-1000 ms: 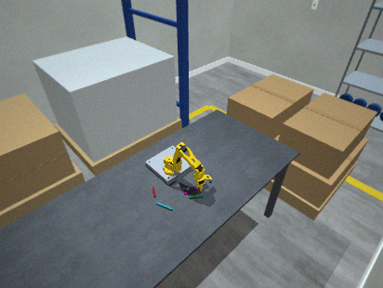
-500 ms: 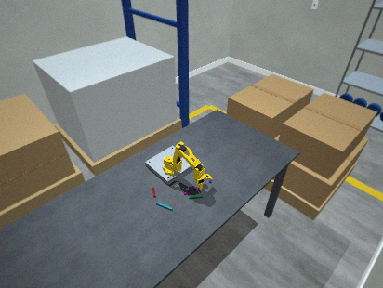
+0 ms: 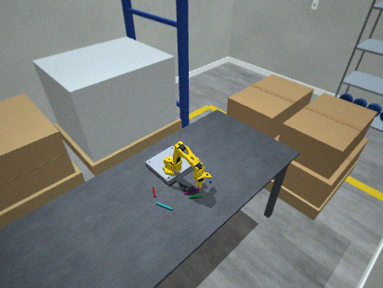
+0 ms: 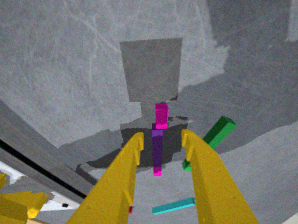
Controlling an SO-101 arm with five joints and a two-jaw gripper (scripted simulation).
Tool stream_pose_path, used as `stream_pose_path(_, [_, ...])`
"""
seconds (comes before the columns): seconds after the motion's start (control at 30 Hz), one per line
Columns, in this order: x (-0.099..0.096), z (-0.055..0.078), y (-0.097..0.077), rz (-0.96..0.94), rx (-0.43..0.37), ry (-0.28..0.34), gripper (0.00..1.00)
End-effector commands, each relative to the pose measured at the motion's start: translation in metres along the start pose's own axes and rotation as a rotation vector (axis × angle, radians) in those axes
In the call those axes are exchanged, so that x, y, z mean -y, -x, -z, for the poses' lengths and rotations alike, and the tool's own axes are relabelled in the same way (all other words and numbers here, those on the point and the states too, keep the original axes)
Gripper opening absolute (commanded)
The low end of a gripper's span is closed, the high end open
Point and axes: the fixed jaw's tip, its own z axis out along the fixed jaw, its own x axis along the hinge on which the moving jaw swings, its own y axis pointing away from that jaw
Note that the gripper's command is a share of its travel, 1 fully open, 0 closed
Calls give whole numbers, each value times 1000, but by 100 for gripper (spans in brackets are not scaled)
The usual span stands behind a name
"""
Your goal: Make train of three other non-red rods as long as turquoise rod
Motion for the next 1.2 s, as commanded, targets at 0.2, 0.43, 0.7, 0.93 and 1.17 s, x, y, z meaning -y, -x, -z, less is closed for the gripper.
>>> stream_pose_path(0.2, [2, 5, 3, -1, 10, -18, 17])
stream_pose_path(0.43, [3, 12, 3, -1, 10, -18, 17])
stream_pose_path(0.7, [2, 25, 3, -1, 10, -18, 17])
stream_pose_path(0.93, [2, 33, 3, -1, 10, -18, 17])
stream_pose_path(1.17, [2, 34, 3, -1, 10, -18, 17])
